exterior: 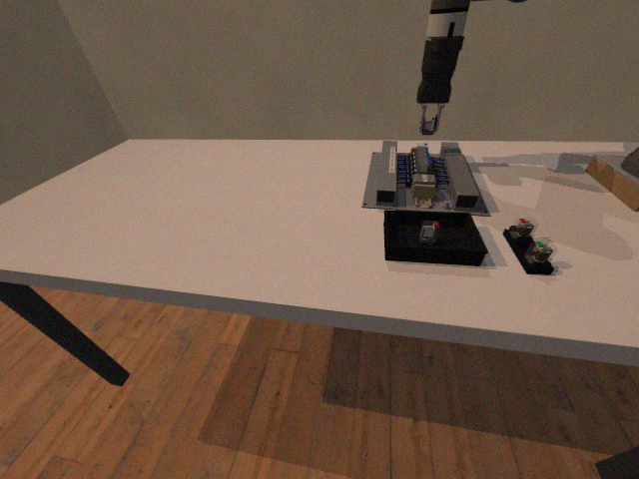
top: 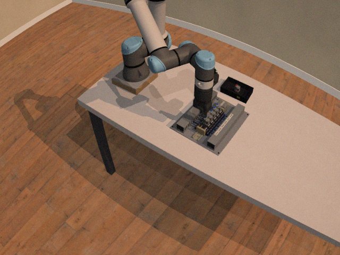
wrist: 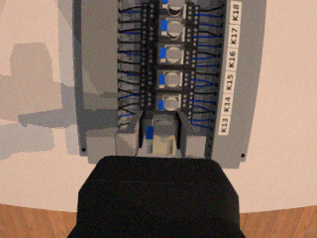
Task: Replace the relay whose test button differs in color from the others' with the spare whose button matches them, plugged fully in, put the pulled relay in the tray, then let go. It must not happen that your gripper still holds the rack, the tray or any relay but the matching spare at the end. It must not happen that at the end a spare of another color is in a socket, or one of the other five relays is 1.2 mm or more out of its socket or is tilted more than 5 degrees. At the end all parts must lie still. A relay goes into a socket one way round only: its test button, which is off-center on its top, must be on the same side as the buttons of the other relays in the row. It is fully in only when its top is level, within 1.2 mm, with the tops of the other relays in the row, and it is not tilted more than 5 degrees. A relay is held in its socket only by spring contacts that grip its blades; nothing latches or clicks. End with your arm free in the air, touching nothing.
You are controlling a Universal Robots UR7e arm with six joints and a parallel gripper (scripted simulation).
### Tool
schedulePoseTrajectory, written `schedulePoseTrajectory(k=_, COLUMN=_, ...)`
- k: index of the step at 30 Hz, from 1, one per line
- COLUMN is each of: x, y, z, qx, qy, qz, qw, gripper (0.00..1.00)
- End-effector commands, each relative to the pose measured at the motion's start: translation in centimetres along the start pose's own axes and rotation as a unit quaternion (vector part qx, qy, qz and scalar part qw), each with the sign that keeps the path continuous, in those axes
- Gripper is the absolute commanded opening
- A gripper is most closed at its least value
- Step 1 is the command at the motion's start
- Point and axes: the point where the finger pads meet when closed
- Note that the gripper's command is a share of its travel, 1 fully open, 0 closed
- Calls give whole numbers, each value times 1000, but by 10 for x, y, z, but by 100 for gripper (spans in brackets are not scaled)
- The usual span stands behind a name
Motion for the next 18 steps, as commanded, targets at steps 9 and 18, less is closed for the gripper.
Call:
schedulePoseTrajectory(k=9, x=21, y=0, z=-30, qx=0, qy=0, qz=-1, qw=1000, gripper=0)
schedulePoseTrajectory(k=18, x=17, y=0, z=-25, qx=0, qy=0, qz=-1, qw=1000, gripper=0)
Point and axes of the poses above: the point where the finger pads meet when closed, its own y axis out along the fingers, its own x axis across the jaws, z = x × y, and after that the axes turned 7 degrees about y, right-handed
